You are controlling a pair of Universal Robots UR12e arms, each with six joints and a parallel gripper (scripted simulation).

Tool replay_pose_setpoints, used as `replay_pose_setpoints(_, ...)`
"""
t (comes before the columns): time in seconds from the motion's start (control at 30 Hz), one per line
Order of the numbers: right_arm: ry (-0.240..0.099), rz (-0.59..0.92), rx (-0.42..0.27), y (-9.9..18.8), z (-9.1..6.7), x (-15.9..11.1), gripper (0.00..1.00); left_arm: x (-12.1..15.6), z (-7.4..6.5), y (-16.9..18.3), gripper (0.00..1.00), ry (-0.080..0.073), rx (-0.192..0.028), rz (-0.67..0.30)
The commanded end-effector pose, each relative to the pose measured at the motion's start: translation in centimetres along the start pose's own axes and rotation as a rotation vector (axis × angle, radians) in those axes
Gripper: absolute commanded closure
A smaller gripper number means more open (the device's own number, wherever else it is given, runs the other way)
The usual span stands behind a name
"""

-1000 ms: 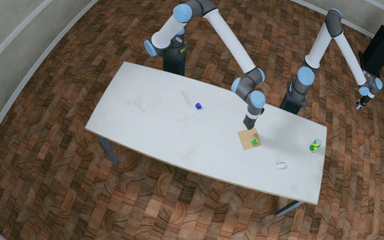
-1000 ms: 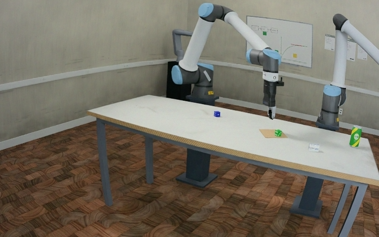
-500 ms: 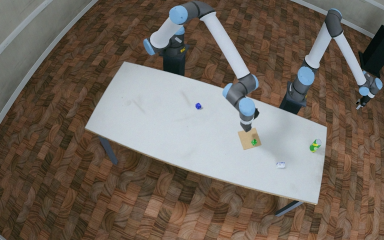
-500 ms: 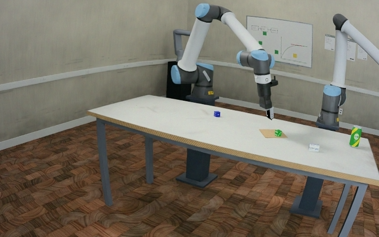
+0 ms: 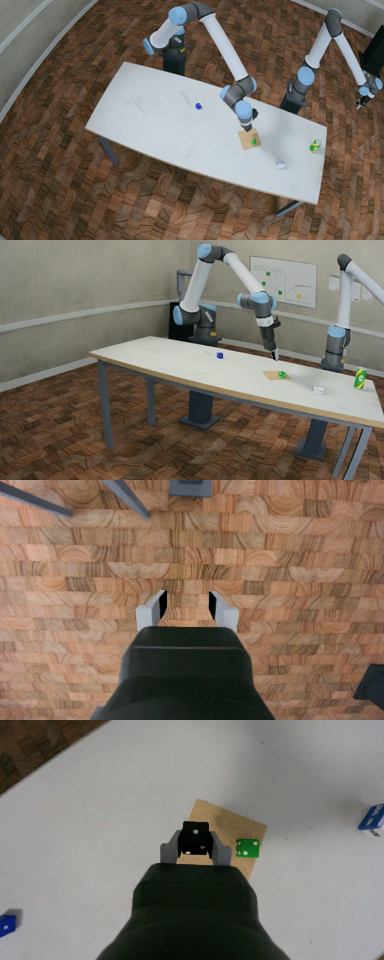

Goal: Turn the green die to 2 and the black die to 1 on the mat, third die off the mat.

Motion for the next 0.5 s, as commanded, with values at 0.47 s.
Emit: replay_pose_setpoints(0.47, 0.049, 0.004, 0.184, 1.69, 0.07, -0.44, 0.43, 0.21, 0.19, -0.01, 0.0, 0.002, 0.002, -0.002)
Point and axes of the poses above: on each arm, the point where the finger pads meet when closed, its own z axis out along the fingers, its own x axis across the jaws, y = z × x, the point moved 5 cm from there along -z, back along the fingers, and after that the axes turned 14 degrees about -z, right-handed, at the moved point
